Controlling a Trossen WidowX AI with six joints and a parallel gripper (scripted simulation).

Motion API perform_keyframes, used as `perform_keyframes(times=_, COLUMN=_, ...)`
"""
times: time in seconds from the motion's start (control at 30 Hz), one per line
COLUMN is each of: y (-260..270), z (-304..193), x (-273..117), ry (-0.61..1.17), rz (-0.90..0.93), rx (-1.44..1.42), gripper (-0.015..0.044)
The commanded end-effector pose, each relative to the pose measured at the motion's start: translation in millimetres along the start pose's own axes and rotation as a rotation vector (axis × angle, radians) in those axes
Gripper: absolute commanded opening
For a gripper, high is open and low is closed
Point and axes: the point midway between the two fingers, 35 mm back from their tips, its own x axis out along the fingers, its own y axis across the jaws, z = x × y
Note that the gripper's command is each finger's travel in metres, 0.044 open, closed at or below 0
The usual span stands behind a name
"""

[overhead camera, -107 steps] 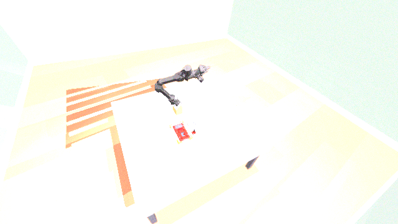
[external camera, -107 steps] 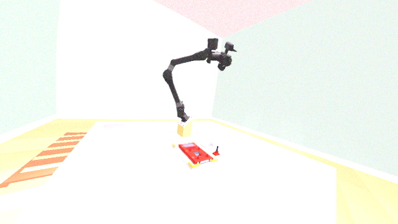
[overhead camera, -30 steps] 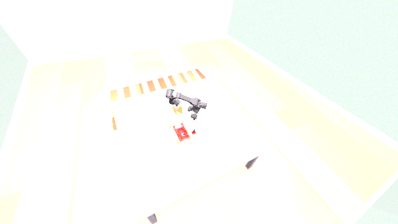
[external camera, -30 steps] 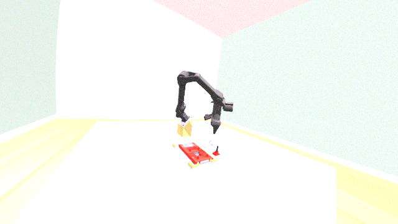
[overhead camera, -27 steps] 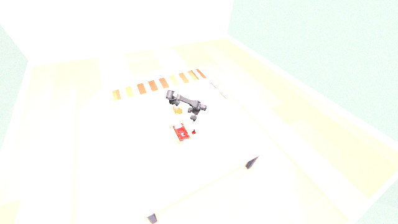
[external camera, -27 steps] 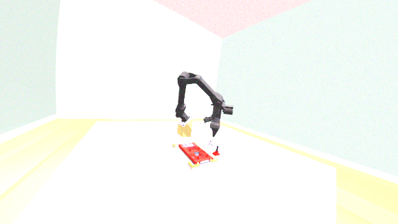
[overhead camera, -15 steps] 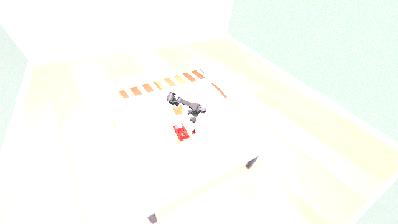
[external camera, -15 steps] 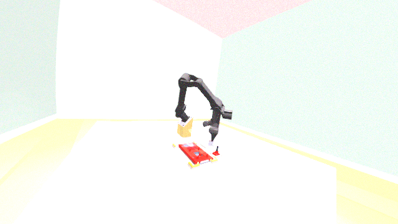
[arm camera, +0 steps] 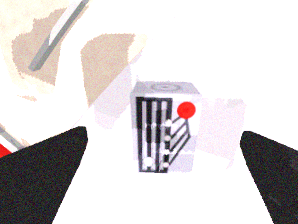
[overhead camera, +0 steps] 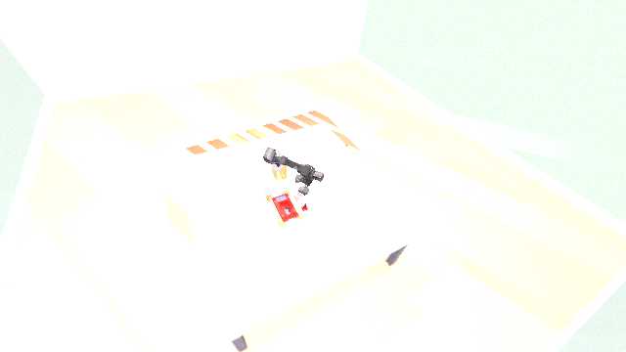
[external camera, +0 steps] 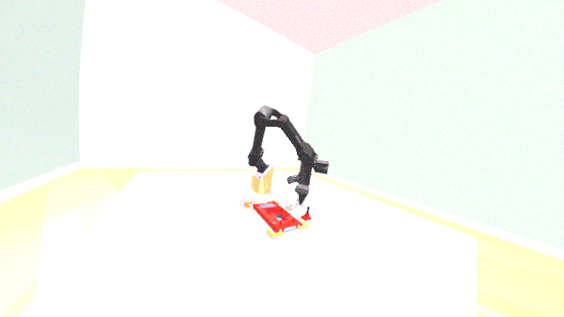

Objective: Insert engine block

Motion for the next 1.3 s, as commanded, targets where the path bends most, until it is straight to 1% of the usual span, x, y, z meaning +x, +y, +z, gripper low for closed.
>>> perform_keyframes(times=0.0, y=0.4, z=1.6, x=5.3, ry=-0.005, rz=0.005, rx=-0.006, gripper=0.0440)
perform_keyframes(times=0.37, y=0.4, z=1.6, x=5.3, ry=-0.005, rz=0.005, rx=-0.006, gripper=0.0151)
perform_keyframes(times=0.63, y=0.4, z=1.6, x=5.3, ry=-0.005, rz=0.005, rx=-0.006, gripper=0.0098)
perform_keyframes(times=0.77, y=0.4, z=0.4, x=0.9, ry=-0.001, rz=0.002, rx=-0.009, gripper=0.0000)
perform_keyframes(times=1.27, y=-1.6, z=-6.9, x=-44.9, ry=0.034, rz=-0.021, rx=-0.041, gripper=0.0000)
